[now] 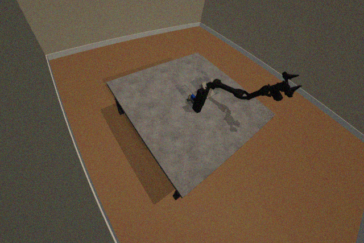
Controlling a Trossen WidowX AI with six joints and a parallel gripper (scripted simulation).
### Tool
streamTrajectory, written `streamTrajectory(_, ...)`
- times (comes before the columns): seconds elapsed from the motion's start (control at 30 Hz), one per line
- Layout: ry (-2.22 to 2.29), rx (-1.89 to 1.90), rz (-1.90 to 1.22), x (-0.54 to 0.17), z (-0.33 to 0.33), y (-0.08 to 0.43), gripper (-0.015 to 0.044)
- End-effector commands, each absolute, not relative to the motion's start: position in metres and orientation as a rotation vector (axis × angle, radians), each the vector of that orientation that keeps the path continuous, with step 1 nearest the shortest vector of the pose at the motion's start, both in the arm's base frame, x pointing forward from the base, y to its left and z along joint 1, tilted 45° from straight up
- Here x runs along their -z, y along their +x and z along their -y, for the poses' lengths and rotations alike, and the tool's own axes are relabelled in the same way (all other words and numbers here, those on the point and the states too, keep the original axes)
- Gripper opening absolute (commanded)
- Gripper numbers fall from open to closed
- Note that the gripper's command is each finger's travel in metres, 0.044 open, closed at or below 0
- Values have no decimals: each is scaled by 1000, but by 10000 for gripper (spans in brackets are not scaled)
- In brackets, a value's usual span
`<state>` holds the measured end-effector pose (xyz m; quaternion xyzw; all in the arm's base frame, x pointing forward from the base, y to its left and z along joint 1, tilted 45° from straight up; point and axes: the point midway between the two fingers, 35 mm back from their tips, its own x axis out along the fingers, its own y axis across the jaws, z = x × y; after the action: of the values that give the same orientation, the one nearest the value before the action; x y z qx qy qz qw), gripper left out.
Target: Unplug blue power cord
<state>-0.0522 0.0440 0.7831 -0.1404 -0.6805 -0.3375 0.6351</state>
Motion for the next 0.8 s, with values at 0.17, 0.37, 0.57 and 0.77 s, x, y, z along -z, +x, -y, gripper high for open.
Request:
streamTrajectory(0.17,-274,821,1413,-780,0,-30,242)
streamTrajectory(0.37,-124,836,1243,-763,77,13,160)
streamTrajectory(0.57,-17,852,1146,-742,130,43,160)
streamTrajectory(0.77,107,832,1022,-715,177,84,160)
